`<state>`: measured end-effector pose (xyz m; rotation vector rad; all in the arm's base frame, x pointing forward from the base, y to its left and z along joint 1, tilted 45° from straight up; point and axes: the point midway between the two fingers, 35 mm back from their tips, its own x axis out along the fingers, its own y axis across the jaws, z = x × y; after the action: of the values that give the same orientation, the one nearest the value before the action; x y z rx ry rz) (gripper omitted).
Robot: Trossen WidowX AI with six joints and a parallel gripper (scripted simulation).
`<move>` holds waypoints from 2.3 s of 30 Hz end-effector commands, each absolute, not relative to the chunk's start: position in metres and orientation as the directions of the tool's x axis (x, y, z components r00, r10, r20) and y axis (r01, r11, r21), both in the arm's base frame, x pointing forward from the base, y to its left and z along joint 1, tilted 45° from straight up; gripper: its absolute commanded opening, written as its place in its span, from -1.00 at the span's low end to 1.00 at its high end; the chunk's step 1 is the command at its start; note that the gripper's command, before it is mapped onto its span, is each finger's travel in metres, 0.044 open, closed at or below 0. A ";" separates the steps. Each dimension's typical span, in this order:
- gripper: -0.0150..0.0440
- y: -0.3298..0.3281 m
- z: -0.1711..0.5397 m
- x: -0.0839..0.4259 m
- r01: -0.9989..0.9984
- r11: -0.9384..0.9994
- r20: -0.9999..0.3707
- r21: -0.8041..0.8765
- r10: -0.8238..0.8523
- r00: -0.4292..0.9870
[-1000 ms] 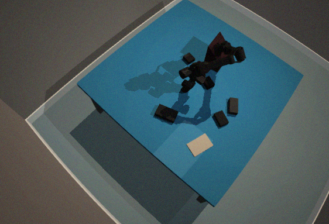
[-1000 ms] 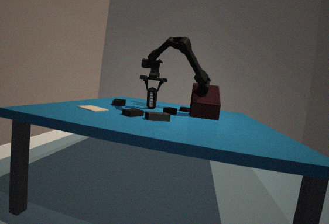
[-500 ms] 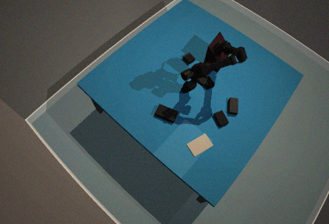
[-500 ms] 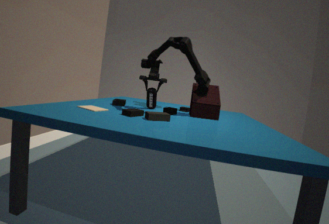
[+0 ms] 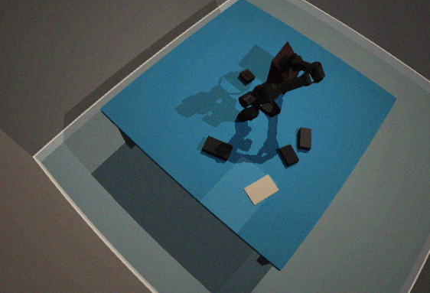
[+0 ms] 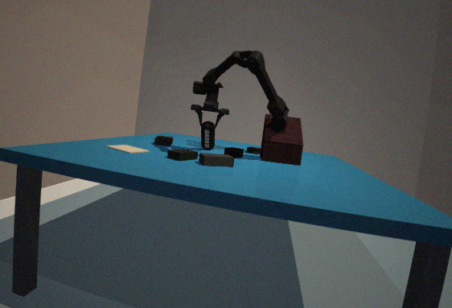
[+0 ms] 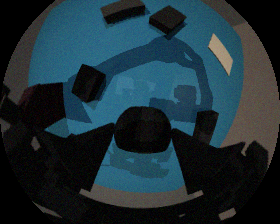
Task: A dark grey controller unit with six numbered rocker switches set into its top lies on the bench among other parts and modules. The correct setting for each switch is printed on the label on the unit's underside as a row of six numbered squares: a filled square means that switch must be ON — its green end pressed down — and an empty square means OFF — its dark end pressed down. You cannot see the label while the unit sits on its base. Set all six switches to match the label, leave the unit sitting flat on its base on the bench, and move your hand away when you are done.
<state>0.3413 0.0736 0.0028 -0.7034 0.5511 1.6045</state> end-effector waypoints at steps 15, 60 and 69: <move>0.65 0.090 0.003 0.337 -0.988 -0.155 -0.711 -0.028 0.697 -0.089; 0.65 0.124 0.009 0.331 -0.988 -0.154 -0.709 -0.027 0.699 -0.090; 0.65 0.131 0.009 0.330 -0.988 -0.154 -0.709 -0.027 0.700 -0.090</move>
<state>0.3327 0.1317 0.0143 -0.6889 0.5276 1.6184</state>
